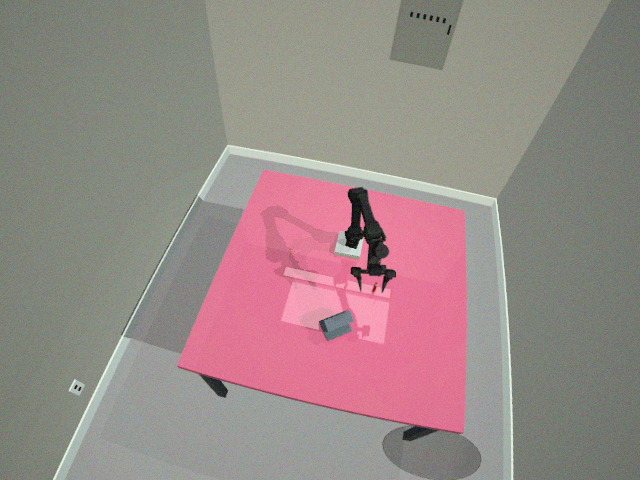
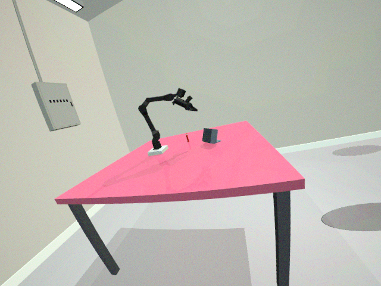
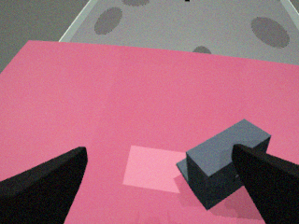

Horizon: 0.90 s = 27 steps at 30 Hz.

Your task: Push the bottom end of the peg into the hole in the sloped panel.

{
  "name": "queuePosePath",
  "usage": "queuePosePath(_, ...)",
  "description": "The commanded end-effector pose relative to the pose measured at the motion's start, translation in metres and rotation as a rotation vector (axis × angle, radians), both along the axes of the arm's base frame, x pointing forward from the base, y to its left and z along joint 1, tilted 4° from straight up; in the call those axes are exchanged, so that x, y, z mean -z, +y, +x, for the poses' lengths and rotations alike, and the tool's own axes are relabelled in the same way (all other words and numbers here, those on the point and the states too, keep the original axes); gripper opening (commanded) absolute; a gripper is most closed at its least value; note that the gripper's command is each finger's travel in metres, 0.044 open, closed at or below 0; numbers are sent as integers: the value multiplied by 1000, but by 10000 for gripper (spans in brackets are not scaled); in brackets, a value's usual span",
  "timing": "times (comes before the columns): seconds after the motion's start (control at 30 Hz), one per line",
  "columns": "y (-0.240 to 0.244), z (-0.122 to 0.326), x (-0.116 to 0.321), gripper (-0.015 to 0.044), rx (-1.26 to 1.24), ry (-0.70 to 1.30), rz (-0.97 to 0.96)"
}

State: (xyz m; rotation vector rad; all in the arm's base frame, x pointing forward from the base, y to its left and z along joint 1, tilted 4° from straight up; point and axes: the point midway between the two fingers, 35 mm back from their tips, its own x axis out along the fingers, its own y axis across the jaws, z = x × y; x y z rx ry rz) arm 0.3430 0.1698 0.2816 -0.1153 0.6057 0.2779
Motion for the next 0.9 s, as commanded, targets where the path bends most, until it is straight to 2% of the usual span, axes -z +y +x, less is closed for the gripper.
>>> queuePosePath(0.0,11,-13,42,440,-79,142,-101)
queuePosePath(0.53,19,-99,149,440,-366,649,-431)
queuePosePath(0.67,19,-120,163,440,-417,746,-490)
queuePosePath(0.87,19,-123,164,440,-424,759,-498)
